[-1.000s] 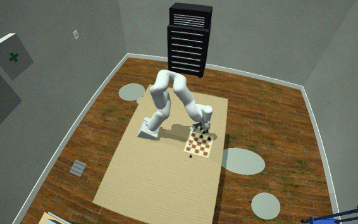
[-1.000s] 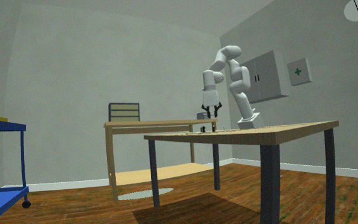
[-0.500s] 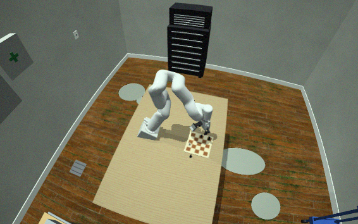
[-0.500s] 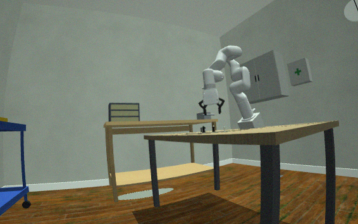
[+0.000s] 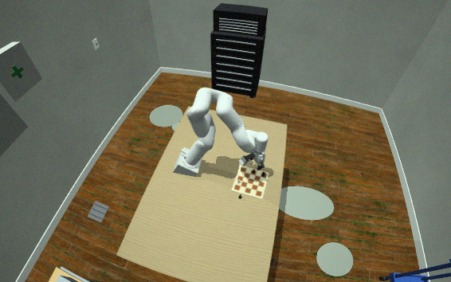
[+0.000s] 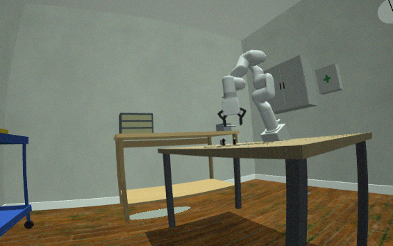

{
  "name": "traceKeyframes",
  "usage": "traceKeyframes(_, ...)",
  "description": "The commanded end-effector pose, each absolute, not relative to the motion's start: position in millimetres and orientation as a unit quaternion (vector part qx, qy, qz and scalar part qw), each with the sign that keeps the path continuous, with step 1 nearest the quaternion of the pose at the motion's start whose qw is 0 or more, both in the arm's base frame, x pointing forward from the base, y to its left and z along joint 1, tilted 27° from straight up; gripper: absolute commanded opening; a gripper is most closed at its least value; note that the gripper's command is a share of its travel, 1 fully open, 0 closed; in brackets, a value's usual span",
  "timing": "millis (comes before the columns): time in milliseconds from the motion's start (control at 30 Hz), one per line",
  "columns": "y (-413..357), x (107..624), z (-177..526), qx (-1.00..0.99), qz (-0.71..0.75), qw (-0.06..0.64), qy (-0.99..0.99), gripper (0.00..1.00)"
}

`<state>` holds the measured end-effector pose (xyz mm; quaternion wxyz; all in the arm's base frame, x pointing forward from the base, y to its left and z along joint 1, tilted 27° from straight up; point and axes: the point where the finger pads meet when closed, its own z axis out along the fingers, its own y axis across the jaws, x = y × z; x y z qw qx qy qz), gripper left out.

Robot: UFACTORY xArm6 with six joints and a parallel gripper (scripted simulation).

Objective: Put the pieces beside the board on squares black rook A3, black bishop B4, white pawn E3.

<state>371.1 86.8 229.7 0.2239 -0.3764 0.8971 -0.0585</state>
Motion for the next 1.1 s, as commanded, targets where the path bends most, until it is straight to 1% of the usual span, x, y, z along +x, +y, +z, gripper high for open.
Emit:
traceKeyframes(0,66.0,373.8,227.2,-0.383,-0.060,0.218,0.896,1.00)
traceKeyframes(133,20.6,374.4,219.0,-0.398,-0.060,0.208,0.892,1.00)
traceKeyframes(200,6.7,373.5,216.6,-0.403,-0.060,0.206,0.890,1.00)
traceKeyframes(300,6.7,373.5,216.6,-0.403,-0.060,0.206,0.890,1.00)
traceKeyframes(400,-36.3,368.0,209.8,-0.416,-0.061,0.204,0.884,1.00)
traceKeyframes(467,-36.3,368.0,209.8,-0.416,-0.061,0.204,0.884,1.00)
traceKeyframes(533,-63.1,362.2,205.9,-0.425,-0.062,0.207,0.879,1.00)
traceKeyframes(700,-95.7,352.6,201.5,-0.434,-0.067,0.213,0.872,1.00)
traceKeyframes(1067,-124.1,342.0,198.2,-0.442,-0.076,0.222,0.866,1.00)
